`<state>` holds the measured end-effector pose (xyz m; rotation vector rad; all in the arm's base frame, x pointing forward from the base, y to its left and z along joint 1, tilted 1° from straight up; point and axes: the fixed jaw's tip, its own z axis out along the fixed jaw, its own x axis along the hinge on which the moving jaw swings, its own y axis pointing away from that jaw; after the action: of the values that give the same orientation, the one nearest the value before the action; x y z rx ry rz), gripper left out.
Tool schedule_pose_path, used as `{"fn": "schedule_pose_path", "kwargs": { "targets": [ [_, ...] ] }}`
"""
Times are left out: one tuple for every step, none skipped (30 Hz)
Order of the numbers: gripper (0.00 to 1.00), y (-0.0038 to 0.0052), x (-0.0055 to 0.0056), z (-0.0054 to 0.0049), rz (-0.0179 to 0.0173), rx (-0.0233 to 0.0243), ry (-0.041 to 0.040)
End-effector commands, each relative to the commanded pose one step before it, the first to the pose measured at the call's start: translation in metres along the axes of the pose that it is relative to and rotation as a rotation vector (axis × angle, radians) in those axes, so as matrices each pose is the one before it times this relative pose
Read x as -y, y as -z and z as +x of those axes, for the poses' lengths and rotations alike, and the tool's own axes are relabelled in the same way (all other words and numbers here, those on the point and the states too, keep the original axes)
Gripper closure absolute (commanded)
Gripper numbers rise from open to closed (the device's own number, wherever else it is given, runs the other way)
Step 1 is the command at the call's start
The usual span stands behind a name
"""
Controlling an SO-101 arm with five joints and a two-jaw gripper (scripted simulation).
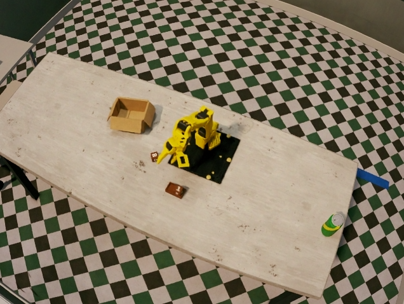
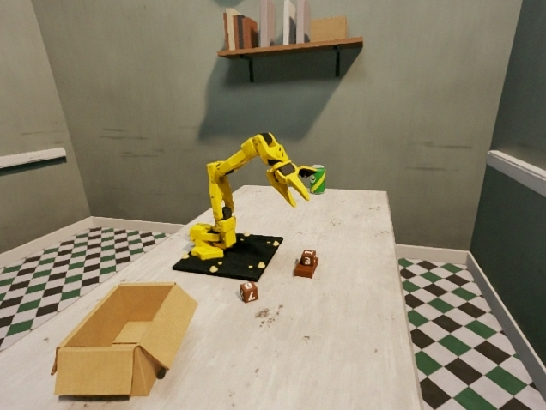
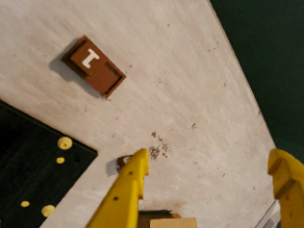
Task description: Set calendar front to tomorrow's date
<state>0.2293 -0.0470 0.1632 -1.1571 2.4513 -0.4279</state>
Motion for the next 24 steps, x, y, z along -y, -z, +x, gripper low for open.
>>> {"fn": "schedule_pose_path", "kwargs": {
  "targets": [
    [0.65, 0.001553, 0.00383, 0.00607, 0.02682, -0.00237, -0.10301],
    [0.65, -0.000569, 0.00174, 0.00319, 0.00361, -0.00761, -0.05316],
    [0.65, -0.000590, 0.00191, 0.00319, 0.00396, -0.00761, -0.05421],
    [0.65, -0.000599, 0.00208, 0.00315, 0.00434, -0.00752, -0.05509],
    [0.65, -0.000615, 0.00225, 0.00312, 0.00468, -0.00746, -0.05579],
    [0.65, -0.000598, 0.00219, 0.00283, 0.00432, -0.00697, -0.05197],
    [0.65, -0.000589, 0.00218, 0.00262, 0.00419, -0.00663, -0.04955],
    [0.65, -0.000607, 0.00238, 0.00263, 0.00465, -0.00659, -0.05124],
    [0.65, -0.000606, 0.00248, 0.00254, 0.00484, -0.00641, -0.05132],
    [0.65, -0.000605, 0.00259, 0.00244, 0.00509, -0.00623, -0.05116],
    [0.65, -0.000608, 0.00268, 0.00234, 0.00529, -0.00598, -0.05113],
    [0.65, -0.000613, 0.00279, 0.00224, 0.00552, -0.00573, -0.05115],
    [0.65, -0.000606, 0.00287, 0.00213, 0.00573, -0.00550, -0.05114],
    [0.65, -0.000608, 0.00297, 0.00202, 0.00594, -0.00522, -0.05114],
    [0.65, -0.000604, 0.00306, 0.00190, 0.00613, -0.00491, -0.05114],
    [0.65, -0.000600, 0.00315, 0.00179, 0.00635, -0.00463, -0.05114],
    [0.65, 0.000000, 0.00000, 0.00000, 0.00000, 0.00000, 0.00000],
    [0.65, 0.000000, 0.00000, 0.00000, 0.00000, 0.00000, 0.00000],
    [0.65, -0.000879, 0.00702, 0.00316, 0.01599, -0.00434, -0.10674],
    [0.65, -0.000592, 0.00336, 0.00140, 0.00689, -0.00365, -0.05084],
    [0.65, -0.000480, 0.00200, 0.00090, 0.00364, -0.00370, -0.03065],
    [0.65, -0.000543, 0.00314, 0.00110, 0.00638, -0.00302, -0.04601],
    [0.65, -0.000572, 0.00358, 0.00107, 0.00741, -0.00260, -0.05192],
    [0.65, -0.000554, 0.00362, 0.00092, 0.00747, -0.00213, -0.05158]
  ]
}}
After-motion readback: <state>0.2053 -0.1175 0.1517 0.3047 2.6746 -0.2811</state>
